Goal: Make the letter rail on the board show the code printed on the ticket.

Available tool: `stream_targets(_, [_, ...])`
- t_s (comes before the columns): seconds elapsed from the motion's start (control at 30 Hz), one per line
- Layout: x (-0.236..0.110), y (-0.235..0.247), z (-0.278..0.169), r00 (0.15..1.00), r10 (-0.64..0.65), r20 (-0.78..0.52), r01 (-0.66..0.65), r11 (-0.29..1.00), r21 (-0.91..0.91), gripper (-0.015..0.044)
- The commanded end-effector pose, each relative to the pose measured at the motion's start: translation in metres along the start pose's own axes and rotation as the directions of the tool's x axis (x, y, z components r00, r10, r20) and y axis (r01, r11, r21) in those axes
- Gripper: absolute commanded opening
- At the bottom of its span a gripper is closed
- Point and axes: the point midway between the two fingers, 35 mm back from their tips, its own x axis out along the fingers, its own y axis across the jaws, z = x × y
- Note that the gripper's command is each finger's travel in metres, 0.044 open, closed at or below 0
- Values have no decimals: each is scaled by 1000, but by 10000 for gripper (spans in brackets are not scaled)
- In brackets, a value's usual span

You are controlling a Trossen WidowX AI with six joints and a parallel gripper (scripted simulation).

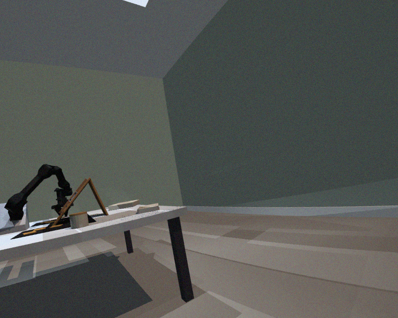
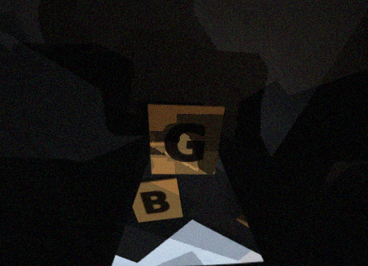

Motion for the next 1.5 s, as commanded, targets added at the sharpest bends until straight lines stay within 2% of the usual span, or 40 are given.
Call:
stream_targets(0.0, [-3, 0, 0, 1000, 6, -1, -6, 1000, 5, 0])
stream_targets(0.67, [-17, -3, 1, 1000, 15, 18, -15, 1000, 5, 0])
stream_targets(1.07, [-69, -21, 16, 973, 133, 187, -141, 989, 32, 0])
stream_targets(1.47, [-128, -42, 24, 898, 223, 379, -239, 971, -6, 0])
